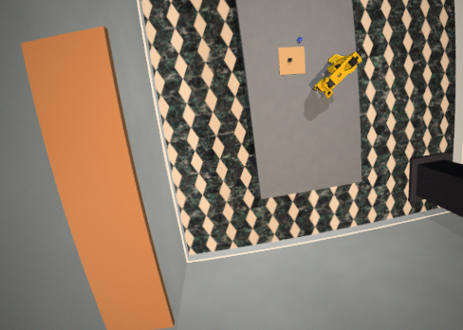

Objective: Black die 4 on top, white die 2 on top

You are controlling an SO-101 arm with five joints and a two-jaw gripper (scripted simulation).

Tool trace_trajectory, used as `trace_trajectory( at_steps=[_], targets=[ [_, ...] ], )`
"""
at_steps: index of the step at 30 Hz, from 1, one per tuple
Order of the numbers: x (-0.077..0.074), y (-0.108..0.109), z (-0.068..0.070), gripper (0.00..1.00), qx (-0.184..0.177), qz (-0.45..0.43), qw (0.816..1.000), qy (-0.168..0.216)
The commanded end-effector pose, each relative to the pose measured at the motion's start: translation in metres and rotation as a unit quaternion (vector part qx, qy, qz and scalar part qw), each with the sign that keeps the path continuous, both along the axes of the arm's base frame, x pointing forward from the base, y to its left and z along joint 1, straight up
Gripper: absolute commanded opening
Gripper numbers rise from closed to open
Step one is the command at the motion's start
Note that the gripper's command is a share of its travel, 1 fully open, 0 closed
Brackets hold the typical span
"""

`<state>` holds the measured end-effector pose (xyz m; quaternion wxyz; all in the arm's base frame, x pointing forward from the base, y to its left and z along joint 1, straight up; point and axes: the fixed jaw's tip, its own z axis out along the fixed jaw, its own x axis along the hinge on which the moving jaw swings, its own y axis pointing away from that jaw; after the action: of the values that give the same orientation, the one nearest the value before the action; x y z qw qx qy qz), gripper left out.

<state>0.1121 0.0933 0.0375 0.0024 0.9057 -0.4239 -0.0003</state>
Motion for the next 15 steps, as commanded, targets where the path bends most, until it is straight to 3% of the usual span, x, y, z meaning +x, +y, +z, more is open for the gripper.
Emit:
trace_trajectory(
  at_steps=[1,15],
  targets=[
    [0.0009,0.0027,0.0006,0.00,0.007,0.000,1.000,-0.007],
    [0.0010,0.0027,-0.0054,0.00,0.007,0.000,1.000,-0.007]
  ],
)
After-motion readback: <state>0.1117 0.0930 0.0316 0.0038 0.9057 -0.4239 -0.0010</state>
